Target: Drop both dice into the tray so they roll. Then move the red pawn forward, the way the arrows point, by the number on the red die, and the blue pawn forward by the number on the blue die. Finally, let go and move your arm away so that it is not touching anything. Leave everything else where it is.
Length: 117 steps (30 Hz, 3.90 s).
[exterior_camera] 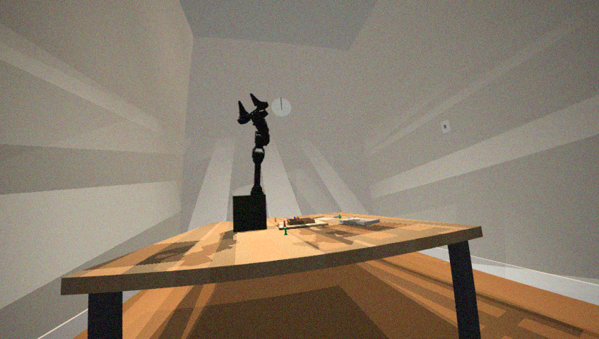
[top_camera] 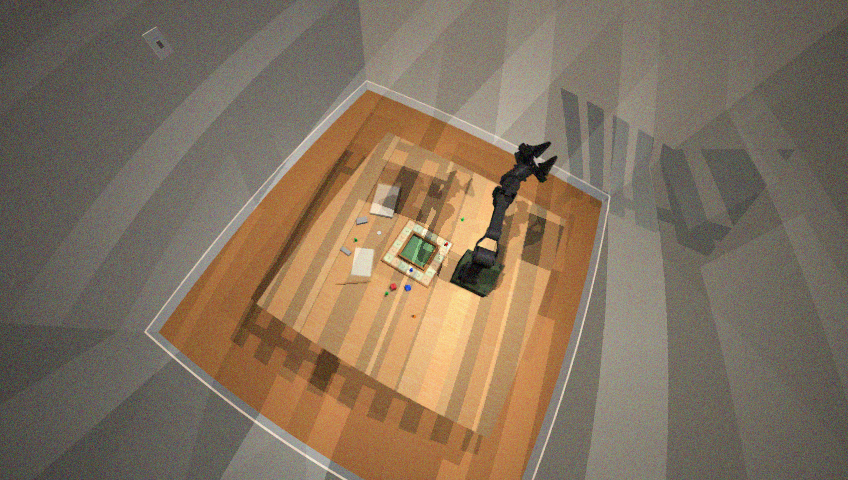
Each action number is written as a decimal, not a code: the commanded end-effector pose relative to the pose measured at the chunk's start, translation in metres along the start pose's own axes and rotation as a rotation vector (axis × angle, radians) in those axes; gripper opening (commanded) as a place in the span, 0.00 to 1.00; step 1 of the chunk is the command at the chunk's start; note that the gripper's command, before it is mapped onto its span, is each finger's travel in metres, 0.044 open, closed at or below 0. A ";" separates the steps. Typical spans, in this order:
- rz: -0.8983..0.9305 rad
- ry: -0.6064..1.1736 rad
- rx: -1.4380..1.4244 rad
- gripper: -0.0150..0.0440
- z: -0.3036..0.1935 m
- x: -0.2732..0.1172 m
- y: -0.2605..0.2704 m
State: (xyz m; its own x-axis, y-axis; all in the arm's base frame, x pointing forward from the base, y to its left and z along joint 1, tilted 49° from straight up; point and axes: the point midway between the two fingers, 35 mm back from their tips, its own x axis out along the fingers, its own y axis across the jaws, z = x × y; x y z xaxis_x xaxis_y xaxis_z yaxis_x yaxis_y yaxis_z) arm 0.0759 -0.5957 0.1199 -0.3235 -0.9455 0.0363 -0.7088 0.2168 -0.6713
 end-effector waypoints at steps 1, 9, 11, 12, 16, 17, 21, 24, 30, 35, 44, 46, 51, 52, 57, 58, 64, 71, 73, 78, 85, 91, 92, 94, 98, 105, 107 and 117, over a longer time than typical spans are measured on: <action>0.002 -0.001 0.007 0.89 0.001 0.000 0.000; -0.055 -0.231 0.258 0.72 0.056 -0.043 -0.052; -0.070 -0.318 0.325 0.72 0.073 -0.062 -0.070; -0.076 -0.370 0.364 0.72 0.083 -0.073 -0.081; -0.070 -0.580 0.510 0.72 0.118 -0.126 -0.118; -0.062 -0.633 0.545 0.72 0.126 -0.140 -0.127; 0.000 -0.844 0.671 0.72 0.154 -0.202 -0.155; 0.081 -0.996 0.750 0.72 0.170 -0.252 -0.169; 0.315 -1.267 0.864 0.72 0.190 -0.359 -0.184; 0.539 -1.462 0.908 0.72 0.184 -0.449 -0.191; 1.104 -1.636 0.860 0.72 0.151 -0.599 -0.168; 1.256 -1.629 0.823 0.72 0.138 -0.630 -0.157; 1.629 -1.525 0.697 0.72 0.099 -0.701 -0.125; 1.703 -1.487 0.666 0.72 0.089 -0.714 -0.117; 2.023 -1.219 0.493 0.72 0.034 -0.771 -0.076; 2.075 -1.151 0.457 0.72 0.022 -0.780 -0.067; 2.282 -0.666 0.257 0.72 -0.055 -0.820 -0.013; 2.310 -0.354 0.168 0.72 -0.101 -0.830 0.017; 2.310 -0.354 0.168 0.72 -0.098 -0.827 0.020; 2.310 -0.354 0.168 0.72 -0.096 -0.832 0.025; 2.311 -0.354 0.167 0.72 -0.092 -0.845 0.038; 2.311 -0.354 0.167 0.72 -0.090 -0.850 0.043; 2.311 -0.354 0.167 0.72 -0.090 -0.851 0.044; 2.311 -0.354 0.167 0.72 -0.089 -0.853 0.047; 2.311 -0.354 0.167 0.72 -0.087 -0.857 0.051; 2.311 -0.355 0.166 0.72 -0.085 -0.865 0.059; 2.312 -0.354 0.165 0.72 -0.084 -0.867 0.061; 2.313 -0.353 0.165 0.45 -0.084 -0.870 0.064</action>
State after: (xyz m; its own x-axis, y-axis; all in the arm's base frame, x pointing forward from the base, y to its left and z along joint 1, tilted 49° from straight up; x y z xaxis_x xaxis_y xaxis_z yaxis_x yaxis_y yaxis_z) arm 0.2594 0.2606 0.1087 -0.1234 0.7495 -0.6504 0.5730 0.5889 0.5700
